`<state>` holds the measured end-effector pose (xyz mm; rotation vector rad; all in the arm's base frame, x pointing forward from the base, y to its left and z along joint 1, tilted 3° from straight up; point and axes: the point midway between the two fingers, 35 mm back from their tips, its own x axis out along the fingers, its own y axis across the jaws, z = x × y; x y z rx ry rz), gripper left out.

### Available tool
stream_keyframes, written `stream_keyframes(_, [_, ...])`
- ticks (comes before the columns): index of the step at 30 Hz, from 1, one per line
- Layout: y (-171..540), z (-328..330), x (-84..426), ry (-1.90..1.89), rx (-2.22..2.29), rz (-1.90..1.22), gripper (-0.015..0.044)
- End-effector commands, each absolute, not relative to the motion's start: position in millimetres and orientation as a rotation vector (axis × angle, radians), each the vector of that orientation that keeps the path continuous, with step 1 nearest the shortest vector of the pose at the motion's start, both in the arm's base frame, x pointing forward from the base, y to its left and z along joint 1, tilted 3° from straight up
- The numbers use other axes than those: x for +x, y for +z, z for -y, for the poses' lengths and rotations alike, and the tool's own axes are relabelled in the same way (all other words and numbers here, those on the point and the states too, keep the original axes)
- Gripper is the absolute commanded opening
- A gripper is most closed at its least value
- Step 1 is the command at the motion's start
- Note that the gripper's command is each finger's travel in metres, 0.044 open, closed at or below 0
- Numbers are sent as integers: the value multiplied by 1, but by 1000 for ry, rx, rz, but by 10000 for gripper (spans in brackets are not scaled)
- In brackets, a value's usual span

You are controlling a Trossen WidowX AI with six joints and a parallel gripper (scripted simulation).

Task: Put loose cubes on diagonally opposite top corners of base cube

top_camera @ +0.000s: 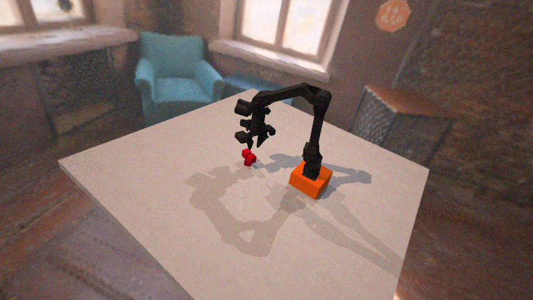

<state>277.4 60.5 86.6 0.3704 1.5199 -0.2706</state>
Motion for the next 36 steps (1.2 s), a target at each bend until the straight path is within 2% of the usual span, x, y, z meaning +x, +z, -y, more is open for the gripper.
stream_keyframes(1, [92,-61,279,-264,370,-1511,205])
stream_keyframes(4, [92,-61,279,-264,370,-1511,205])
stream_keyframes(11, [98,-60,277,-269,371,-1517,389])
stream_keyframes(12, [99,-60,277,-269,371,-1517,400])
stream_keyframes(22, [101,-62,275,-273,371,-1524,400])
stream_keyframes(30, [109,-163,262,-266,379,-1527,400])
stream_keyframes(36, [110,-173,258,-266,380,-1527,400])
